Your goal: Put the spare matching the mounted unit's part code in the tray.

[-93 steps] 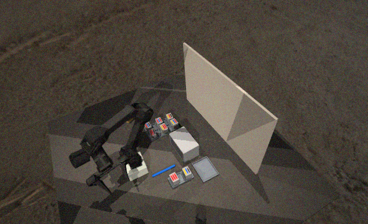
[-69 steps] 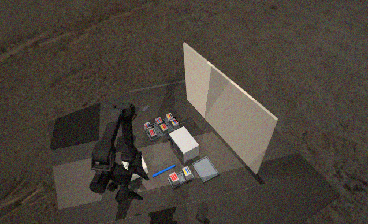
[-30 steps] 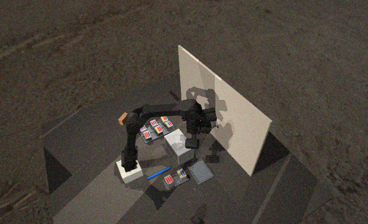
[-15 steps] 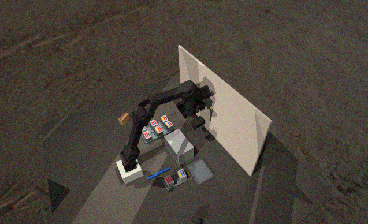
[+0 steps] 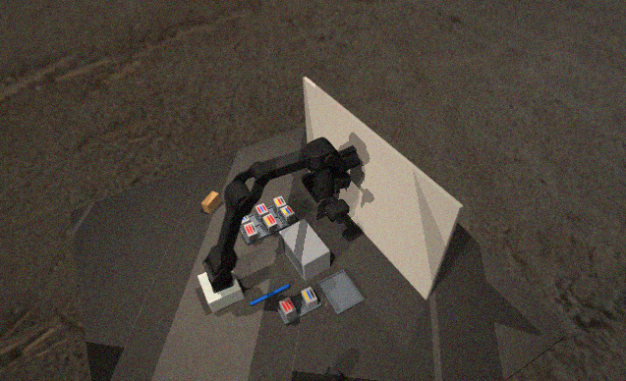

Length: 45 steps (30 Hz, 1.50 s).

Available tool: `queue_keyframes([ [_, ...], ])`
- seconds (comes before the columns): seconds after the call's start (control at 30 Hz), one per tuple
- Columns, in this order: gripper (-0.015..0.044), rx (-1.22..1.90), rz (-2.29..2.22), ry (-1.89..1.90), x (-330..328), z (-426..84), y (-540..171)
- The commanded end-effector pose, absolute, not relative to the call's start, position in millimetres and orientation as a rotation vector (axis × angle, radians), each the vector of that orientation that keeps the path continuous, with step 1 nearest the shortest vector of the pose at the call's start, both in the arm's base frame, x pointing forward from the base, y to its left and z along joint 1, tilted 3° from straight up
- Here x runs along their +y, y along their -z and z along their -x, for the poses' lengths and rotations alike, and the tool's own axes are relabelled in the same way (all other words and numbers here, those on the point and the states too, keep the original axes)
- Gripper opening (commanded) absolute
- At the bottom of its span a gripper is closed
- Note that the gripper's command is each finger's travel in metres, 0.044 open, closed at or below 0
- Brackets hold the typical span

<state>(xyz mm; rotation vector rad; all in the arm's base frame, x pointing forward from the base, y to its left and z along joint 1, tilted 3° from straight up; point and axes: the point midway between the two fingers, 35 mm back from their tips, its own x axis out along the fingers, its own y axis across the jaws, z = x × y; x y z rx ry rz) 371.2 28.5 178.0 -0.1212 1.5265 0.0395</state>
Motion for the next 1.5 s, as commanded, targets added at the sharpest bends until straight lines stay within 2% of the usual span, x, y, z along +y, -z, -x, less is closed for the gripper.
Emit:
queue_keyframes([
  [0.0, 0.044, 1.523, -0.055, 0.137, -7, -360, -174],
  [0.23, 0.044, 1.389, -0.672, 0.737, -103, -299, -149],
  [0.43, 0.044, 1.165, -1.124, 1.174, -150, -234, -123],
  [0.6, 0.044, 1.156, -1.137, 1.187, -151, -232, -122],
  [0.77, 0.0309, 1.156, -1.138, 1.186, -152, -241, -88],
  [0.8, 0.03, 1.156, -1.138, 1.186, -151, -242, -84],
  [1.47, 0.03, 1.156, -1.138, 1.186, -153, -241, -63],
])
